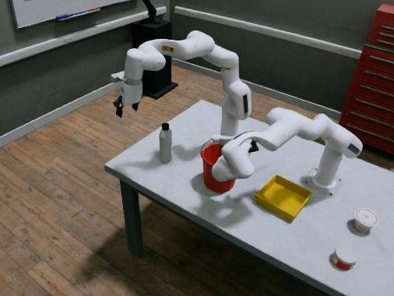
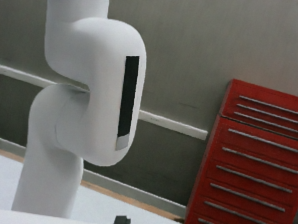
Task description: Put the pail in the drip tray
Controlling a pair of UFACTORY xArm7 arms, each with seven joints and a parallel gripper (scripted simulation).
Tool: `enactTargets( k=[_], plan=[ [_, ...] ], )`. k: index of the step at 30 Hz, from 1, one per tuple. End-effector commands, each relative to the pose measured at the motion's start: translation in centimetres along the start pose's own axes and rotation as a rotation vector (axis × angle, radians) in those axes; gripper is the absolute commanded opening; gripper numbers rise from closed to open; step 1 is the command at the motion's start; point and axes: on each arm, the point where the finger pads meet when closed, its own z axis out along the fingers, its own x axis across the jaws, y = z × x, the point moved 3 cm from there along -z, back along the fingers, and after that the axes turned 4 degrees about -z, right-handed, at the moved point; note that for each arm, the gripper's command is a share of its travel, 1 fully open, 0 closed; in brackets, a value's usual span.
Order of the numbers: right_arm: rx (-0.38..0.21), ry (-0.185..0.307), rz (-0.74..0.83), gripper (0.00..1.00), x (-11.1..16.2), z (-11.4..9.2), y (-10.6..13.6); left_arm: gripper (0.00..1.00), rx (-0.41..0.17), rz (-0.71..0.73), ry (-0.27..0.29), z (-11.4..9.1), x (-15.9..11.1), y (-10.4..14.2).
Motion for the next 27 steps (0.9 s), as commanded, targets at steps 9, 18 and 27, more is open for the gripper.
enactTargets(
  k=[9,18,27],
  plan=[
    [0.002,-0.004,0.001,1.0,0.0,-0.2,-0.1,1.0,-0.005,-0.051,-0.054,-1.4,1.1,0.4],
    [0.002,-0.004,0.001,1.0,0.0,-0.2,-0.1,1.0,0.001,-0.227,-0.224,-5.5,4.8,2.3],
    [0.002,-0.004,0.001,1.0,0.0,-0.2,-0.1,1.0,0.022,-0.387,-0.369,-8.7,8.7,4.1]
  ],
)
